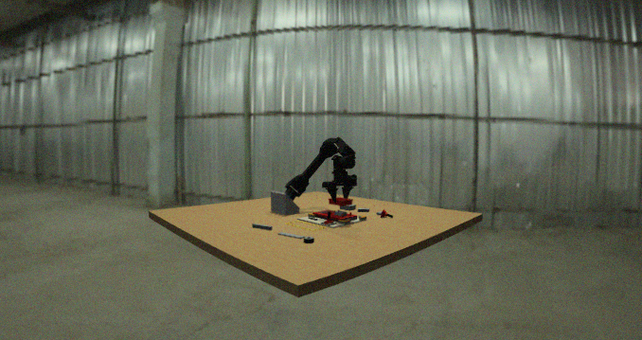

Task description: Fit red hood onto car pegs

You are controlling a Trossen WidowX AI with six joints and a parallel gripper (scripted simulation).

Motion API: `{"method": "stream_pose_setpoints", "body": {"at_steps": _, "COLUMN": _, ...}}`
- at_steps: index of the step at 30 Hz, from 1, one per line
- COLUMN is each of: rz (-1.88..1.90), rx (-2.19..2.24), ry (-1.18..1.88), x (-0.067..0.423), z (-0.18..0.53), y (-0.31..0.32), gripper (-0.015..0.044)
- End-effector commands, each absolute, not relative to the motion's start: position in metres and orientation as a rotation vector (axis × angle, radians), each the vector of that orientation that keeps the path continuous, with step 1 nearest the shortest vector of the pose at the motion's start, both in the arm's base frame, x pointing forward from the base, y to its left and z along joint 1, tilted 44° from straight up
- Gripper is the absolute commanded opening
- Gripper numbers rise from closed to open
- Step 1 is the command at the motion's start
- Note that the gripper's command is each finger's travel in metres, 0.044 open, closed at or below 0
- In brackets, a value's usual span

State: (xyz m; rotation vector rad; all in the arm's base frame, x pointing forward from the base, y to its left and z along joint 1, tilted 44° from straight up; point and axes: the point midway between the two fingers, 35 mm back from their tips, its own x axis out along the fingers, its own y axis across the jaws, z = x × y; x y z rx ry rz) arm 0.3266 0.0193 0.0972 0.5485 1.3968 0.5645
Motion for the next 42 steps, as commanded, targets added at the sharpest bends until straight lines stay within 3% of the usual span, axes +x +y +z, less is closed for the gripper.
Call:
{"method": "stream_pose_setpoints", "body": {"at_steps": 1, "rz": 0.568, "rx": 0.554, "ry": 1.395, "x": 0.325, "z": 0.086, "y": 0.033, "gripper": 0.0}}
{"method": "stream_pose_setpoints", "body": {"at_steps": 42, "rz": 0.569, "rx": 0.555, "ry": 1.394, "x": 0.325, "z": 0.075, "y": 0.046, "gripper": 0.0}}
